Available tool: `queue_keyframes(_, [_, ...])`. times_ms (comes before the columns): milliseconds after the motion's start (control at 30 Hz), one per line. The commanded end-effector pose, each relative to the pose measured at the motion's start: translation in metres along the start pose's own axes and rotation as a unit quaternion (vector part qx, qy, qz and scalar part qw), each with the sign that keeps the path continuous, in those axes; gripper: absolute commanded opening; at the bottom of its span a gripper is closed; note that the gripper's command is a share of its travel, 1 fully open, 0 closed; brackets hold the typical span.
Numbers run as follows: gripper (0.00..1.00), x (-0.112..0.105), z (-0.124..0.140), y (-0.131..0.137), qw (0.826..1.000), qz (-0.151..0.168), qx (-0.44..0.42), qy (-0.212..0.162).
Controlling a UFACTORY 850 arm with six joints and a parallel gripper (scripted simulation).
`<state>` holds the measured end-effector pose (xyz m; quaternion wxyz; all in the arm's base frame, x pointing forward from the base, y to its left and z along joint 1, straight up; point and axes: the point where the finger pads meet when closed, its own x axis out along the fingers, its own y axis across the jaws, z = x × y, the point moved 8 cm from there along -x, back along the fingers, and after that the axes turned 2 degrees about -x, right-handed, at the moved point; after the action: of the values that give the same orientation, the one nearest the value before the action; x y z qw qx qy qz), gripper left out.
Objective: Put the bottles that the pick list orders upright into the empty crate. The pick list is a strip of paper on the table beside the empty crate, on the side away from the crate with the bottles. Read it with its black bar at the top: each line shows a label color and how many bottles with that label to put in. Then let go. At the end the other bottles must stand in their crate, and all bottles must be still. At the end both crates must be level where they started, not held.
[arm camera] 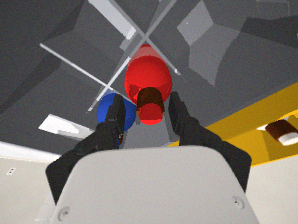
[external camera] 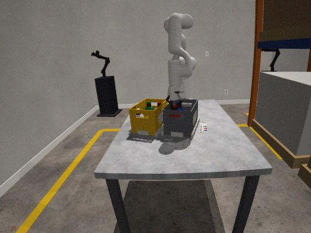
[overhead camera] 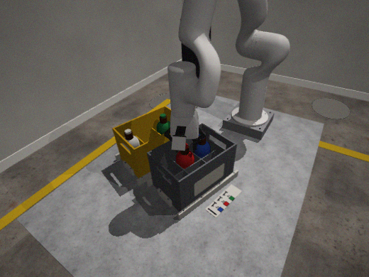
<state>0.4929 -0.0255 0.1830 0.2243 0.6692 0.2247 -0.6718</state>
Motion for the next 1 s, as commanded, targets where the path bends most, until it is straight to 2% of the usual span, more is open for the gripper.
queue_keyframes(0, [0.65, -0.0007, -0.0005, 0.0005, 1.0, 0.001, 0.0, 0.001])
queue_keyframes(967, [0.65, -0.0033, -0.0005, 0.0004, 1.0, 0.001, 0.0, 0.001])
